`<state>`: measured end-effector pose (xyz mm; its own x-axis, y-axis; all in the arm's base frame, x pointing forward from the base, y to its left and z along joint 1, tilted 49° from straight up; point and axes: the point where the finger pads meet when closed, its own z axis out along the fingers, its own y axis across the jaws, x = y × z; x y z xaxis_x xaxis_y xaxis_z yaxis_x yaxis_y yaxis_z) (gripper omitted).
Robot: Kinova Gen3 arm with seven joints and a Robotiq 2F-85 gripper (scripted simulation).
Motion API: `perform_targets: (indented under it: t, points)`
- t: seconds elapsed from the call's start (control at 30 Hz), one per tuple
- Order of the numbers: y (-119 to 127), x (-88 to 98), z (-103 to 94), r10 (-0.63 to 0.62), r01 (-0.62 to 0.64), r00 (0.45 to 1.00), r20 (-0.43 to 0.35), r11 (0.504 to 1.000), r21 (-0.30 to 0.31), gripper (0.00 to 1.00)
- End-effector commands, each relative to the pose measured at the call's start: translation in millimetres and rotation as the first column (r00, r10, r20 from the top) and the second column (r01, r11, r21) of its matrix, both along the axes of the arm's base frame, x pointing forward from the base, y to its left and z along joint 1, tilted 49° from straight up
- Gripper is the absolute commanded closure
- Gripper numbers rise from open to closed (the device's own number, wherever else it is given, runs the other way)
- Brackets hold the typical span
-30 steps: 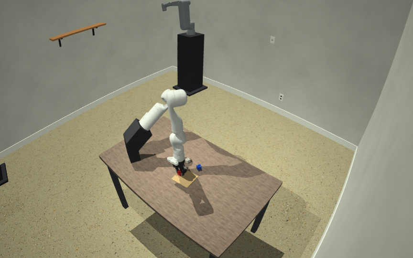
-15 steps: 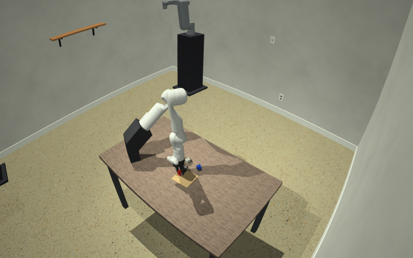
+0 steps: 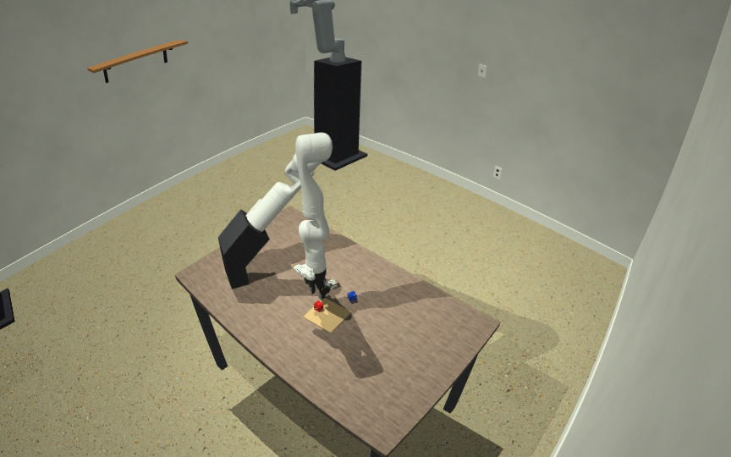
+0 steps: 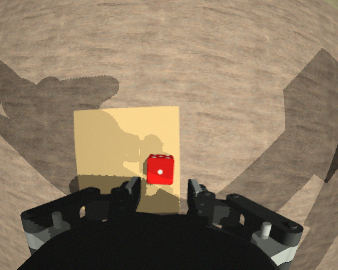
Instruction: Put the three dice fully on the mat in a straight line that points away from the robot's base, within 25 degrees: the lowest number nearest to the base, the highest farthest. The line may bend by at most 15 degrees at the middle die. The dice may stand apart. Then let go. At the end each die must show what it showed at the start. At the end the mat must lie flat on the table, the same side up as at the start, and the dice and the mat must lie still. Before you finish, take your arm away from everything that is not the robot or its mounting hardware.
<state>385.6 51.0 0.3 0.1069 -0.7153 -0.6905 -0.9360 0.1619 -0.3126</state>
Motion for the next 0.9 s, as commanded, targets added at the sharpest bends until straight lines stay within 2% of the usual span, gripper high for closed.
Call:
perform_targets:
  t: [0.0, 0.3, 0.33, 0.87]
  points:
    - [-13.3, -1.4, 9.7, -0.014, 0.014, 1.0, 0.005, 1.0, -0.009, 0.54]
    - [-20.1, -3.8, 15.6, -0.016, 0.016, 1.0, 0.006, 1.0, -0.01, 0.54]
    - [-20.7, -3.2, 15.3, -0.018, 0.018, 1.0, 0.007, 1.0, -0.012, 0.0]
    - [-19.9, -3.3, 15.0, -0.017, 0.017, 1.0, 0.006, 1.0, -0.01, 0.0]
